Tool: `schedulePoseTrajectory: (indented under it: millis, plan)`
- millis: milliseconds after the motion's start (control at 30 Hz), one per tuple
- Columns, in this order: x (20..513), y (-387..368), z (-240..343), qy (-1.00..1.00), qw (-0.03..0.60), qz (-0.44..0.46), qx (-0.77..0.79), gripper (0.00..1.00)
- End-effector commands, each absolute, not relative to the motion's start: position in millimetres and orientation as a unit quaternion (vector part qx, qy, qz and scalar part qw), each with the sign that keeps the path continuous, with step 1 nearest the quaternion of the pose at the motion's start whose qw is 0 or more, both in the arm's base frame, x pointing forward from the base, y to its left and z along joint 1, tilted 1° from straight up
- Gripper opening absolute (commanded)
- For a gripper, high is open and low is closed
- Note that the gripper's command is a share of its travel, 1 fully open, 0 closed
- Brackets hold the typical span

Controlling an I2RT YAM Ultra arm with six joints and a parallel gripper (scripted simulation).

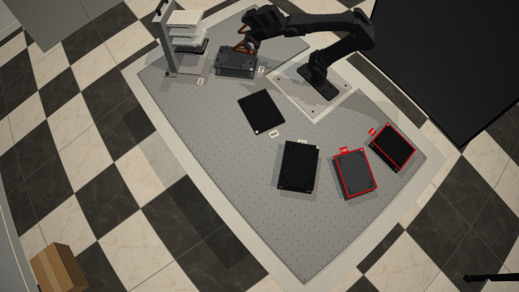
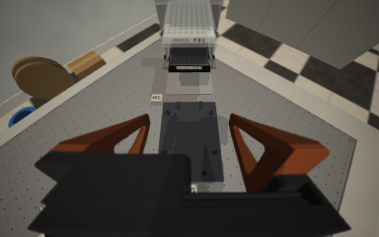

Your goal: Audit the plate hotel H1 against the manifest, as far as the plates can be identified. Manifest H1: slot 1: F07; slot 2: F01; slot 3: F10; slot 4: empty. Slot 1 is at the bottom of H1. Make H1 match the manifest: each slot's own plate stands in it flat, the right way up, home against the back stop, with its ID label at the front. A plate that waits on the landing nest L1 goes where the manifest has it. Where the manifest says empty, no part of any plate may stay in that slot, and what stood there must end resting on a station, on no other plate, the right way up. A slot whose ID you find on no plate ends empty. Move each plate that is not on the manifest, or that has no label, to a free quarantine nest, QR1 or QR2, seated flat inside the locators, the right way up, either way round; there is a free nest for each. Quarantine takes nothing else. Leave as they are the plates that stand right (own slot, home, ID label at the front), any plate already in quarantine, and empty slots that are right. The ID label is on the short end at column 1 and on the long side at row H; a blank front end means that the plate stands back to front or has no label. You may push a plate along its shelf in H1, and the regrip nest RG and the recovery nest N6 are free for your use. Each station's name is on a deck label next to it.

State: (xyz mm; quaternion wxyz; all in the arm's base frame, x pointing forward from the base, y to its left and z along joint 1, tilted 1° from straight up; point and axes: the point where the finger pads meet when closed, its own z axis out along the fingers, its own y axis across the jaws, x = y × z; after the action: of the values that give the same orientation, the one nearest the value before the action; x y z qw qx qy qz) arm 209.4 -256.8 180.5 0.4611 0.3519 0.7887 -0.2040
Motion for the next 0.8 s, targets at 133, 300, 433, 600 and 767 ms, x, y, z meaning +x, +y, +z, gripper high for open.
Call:
schedulePoseTrajectory:
  millis: [133, 300, 433, 600, 767]
  plan:
    - [209.1, -256.4, 225.7, 0.779, 0.479, -0.214, 0.343, 1.00]
    - [208.3, -256.1, 241.0, 0.780, 0.477, -0.214, 0.344, 1.00]
    - [208.5, -256.8, 244.9, 0.782, 0.474, -0.212, 0.345, 1.00]
    - [208.9, -258.0, 256.5, 0.785, 0.468, -0.209, 0.348, 1.00]
    - [208.7, -258.6, 270.9, 0.787, 0.465, -0.207, 0.349, 1.00]
